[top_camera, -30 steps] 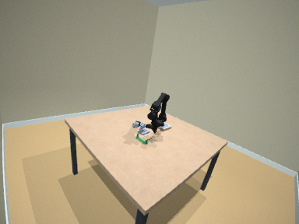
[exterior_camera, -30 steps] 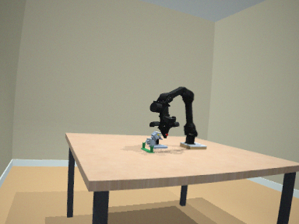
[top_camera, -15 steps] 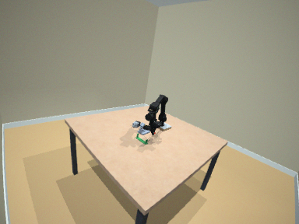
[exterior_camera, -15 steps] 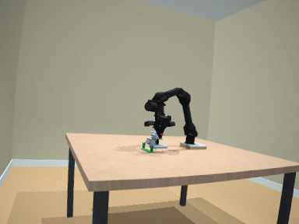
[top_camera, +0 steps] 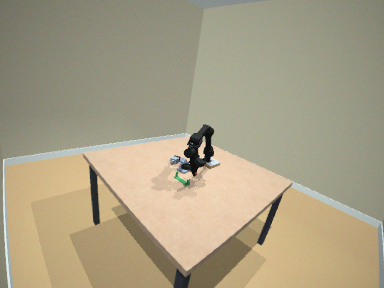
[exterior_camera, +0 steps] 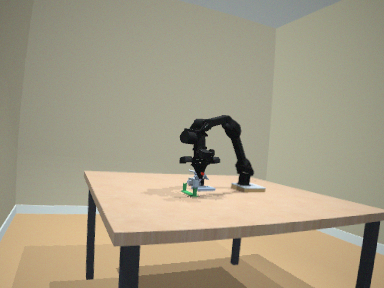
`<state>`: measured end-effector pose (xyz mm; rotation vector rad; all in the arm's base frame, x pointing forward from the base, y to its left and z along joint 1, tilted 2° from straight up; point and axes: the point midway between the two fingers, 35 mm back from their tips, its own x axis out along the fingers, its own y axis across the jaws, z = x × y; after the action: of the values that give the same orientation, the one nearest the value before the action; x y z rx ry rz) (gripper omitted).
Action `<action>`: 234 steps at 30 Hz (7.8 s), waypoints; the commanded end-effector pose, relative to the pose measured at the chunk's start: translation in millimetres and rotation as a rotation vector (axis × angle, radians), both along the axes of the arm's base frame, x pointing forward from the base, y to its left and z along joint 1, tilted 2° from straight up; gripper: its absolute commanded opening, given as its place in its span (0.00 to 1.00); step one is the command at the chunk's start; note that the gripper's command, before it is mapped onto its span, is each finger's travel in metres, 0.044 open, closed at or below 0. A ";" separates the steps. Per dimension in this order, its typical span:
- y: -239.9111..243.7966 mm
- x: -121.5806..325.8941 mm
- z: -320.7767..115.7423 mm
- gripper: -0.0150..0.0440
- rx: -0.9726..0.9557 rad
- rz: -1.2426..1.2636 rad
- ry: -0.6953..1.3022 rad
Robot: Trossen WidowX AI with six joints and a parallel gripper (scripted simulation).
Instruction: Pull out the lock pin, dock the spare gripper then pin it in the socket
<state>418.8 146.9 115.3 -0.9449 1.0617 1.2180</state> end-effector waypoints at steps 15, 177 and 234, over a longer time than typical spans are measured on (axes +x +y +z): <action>1.3 3.8 -22.4 0.25 0.001 -0.005 -0.003; -61.5 -3.0 -79.6 0.56 -0.095 -0.005 -0.014; -105.6 -9.0 -44.3 0.25 -0.099 -0.004 -0.002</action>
<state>411.6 50.3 68.5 -1.0178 1.1306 1.1655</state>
